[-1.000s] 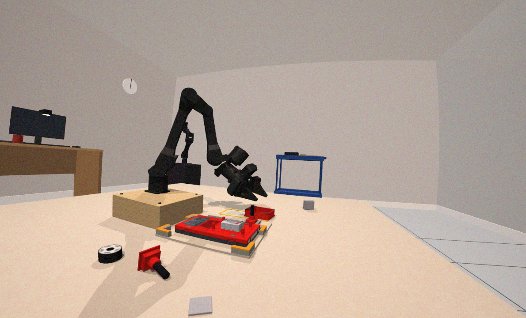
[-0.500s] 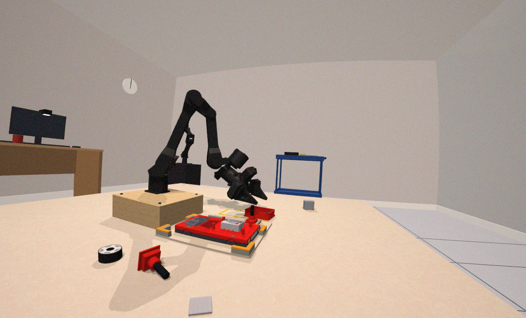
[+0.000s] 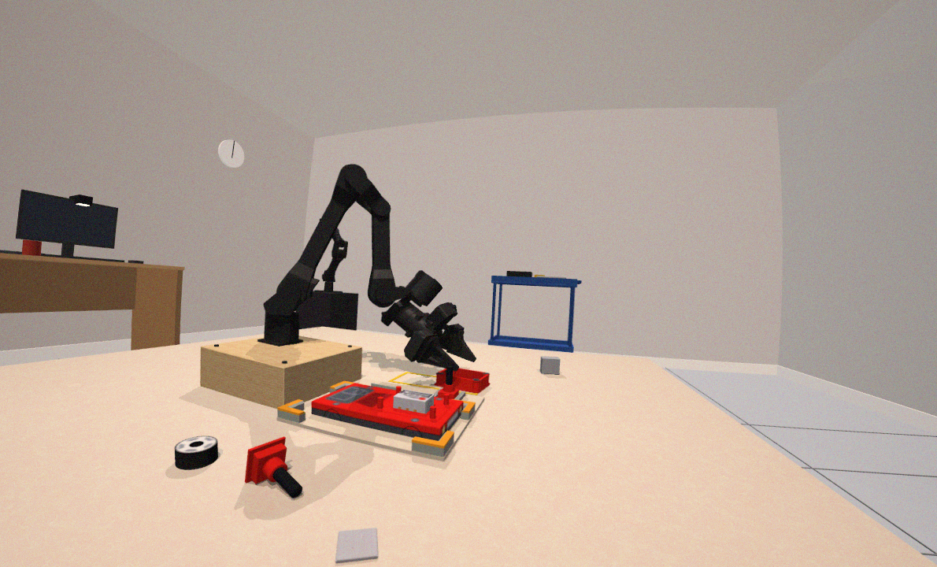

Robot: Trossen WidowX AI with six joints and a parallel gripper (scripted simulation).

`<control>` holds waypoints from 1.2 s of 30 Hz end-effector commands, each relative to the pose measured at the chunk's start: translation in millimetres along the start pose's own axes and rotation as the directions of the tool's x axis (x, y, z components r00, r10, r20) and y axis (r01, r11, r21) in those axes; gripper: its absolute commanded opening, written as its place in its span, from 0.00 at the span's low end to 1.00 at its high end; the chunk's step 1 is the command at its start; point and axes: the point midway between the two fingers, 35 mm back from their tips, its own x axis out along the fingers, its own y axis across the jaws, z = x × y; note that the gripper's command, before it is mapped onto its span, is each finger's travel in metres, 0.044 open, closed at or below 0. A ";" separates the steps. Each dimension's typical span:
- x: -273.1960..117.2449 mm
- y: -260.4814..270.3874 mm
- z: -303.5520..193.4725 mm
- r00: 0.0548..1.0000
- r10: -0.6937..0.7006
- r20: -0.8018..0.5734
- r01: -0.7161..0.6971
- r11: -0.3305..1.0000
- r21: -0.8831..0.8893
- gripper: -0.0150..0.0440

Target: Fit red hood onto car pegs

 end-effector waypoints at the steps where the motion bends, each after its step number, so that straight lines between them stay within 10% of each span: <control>1: 1.6 -1.0 -4.7 1.000 -0.005 -0.002 0.005 1.000 0.001 1.00; 36: 9.7 -0.5 -20.1 1.000 -0.005 -0.001 0.005 1.000 0.003 1.00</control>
